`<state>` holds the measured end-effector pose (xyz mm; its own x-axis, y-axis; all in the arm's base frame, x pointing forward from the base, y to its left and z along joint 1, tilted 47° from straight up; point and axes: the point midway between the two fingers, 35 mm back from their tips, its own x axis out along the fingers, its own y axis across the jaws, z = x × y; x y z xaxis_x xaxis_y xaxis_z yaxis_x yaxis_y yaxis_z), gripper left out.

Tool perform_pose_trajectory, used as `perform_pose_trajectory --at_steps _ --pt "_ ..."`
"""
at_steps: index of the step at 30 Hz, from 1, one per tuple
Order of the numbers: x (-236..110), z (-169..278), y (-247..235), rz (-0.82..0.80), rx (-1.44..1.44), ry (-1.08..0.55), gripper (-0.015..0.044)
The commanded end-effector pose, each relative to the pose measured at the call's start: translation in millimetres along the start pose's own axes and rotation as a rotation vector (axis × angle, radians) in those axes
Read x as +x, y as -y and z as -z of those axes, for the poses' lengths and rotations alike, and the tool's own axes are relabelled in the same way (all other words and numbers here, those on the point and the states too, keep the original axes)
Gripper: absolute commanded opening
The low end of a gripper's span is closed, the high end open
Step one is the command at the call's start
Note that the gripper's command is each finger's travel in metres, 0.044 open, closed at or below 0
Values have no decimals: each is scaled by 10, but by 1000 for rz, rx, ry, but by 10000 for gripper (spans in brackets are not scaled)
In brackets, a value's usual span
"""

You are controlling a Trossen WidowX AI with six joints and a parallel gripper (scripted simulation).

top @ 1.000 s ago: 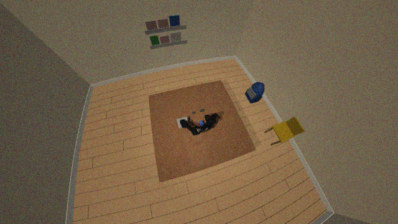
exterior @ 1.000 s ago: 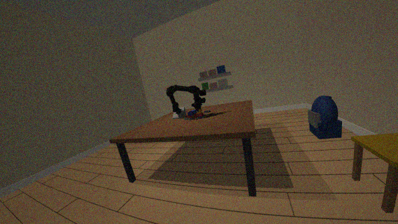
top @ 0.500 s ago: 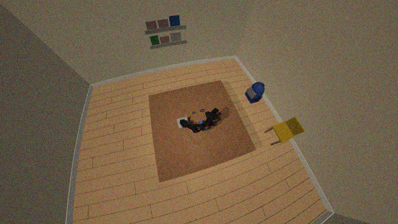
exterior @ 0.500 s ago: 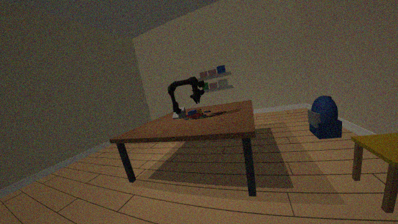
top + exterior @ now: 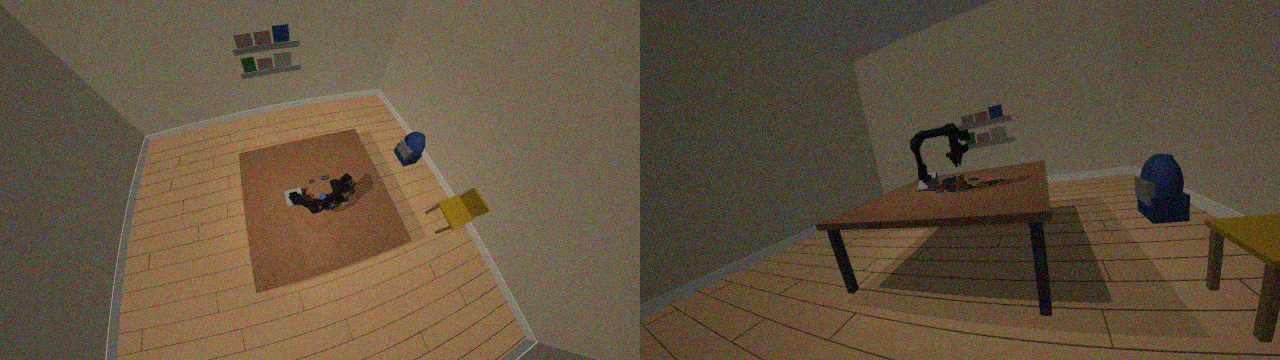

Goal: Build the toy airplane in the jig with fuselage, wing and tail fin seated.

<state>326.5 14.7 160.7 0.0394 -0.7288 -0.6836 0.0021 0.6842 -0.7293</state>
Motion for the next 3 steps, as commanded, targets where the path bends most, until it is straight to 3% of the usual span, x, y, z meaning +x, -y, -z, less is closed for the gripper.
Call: perform_pose_trajectory --at_steps 1,3 --pt "-8 0 1 -5 7 -1 260" --pt "-8 0 1 -5 7 -1 260"
